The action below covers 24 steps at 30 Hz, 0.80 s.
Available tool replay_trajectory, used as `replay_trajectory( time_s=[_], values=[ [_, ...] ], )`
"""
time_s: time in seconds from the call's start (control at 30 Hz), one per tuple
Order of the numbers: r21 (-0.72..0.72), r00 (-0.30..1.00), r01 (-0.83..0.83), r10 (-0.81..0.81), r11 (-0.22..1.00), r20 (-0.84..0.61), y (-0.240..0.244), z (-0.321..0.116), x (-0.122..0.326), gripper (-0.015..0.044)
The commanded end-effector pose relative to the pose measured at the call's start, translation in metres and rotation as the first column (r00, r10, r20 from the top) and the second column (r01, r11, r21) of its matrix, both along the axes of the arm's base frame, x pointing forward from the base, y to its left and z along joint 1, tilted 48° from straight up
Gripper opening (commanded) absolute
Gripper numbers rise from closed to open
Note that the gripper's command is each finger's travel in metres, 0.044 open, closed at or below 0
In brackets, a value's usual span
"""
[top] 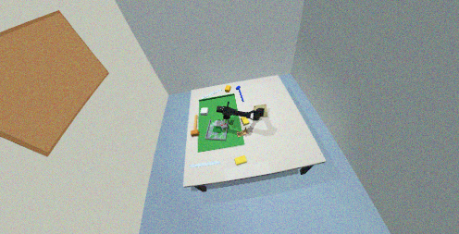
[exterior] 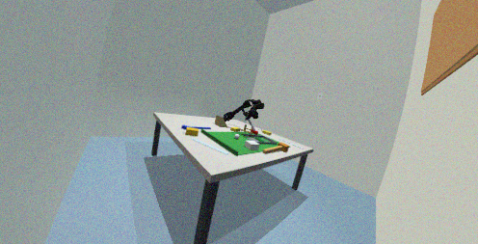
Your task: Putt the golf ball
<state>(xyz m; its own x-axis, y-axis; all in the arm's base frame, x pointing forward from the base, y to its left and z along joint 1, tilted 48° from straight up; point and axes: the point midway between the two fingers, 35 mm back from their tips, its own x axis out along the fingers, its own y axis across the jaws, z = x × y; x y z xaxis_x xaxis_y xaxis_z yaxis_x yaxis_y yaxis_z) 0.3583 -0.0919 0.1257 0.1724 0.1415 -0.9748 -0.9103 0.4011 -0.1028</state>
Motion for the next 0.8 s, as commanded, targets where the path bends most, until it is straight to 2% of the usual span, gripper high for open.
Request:
replay_trajectory(
  time_s=[0.0, 0.33, 0.77],
  values=[
    [-0.095, 0.997, 0.063, -0.067, 0.993, -0.033, -0.029, -0.017, 0.008, 0.0000],
    [-0.321, 0.975, 0.149, -0.192, 0.935, -0.108, -0.093, -0.058, 0.017, 0.0000],
    [-0.581, 0.922, 0.201, -0.352, 0.789, -0.160, -0.168, -0.104, 0.014, 0.0000]
  ],
)
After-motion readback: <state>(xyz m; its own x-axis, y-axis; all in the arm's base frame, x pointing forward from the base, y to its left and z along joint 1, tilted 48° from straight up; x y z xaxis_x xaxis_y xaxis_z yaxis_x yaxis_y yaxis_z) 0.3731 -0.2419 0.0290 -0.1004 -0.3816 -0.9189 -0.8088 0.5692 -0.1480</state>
